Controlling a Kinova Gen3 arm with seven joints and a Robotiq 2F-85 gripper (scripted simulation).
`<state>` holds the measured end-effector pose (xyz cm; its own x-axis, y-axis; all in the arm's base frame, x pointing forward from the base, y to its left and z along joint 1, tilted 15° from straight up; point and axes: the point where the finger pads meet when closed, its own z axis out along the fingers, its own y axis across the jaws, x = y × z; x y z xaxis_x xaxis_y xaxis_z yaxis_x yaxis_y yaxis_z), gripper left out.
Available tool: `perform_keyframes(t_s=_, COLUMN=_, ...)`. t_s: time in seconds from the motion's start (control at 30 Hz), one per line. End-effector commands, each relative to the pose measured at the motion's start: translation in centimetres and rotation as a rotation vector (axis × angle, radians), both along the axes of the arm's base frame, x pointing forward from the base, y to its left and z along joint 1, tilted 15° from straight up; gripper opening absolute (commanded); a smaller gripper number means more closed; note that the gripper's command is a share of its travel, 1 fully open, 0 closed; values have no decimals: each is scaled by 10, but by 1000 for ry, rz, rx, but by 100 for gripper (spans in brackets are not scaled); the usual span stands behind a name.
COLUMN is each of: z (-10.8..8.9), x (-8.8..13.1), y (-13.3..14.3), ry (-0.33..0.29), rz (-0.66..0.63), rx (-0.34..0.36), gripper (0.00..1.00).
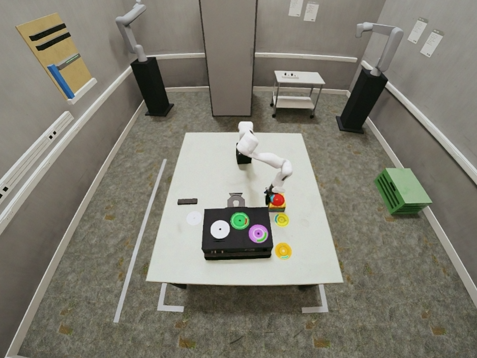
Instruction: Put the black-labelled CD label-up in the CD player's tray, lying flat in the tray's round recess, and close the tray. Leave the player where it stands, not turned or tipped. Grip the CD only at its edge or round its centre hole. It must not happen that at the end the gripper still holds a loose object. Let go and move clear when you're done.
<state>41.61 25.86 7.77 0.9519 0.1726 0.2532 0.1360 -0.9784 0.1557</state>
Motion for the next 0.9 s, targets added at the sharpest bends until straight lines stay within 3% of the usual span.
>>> perform_keyframes(t_s=0.0, z=2, x=0, y=0, ry=-3, rz=0, rx=1, gripper=11)
perform_keyframes(t_s=0.87, z=26, x=-6, y=-1, ry=-3, rz=0, rx=1, gripper=11)
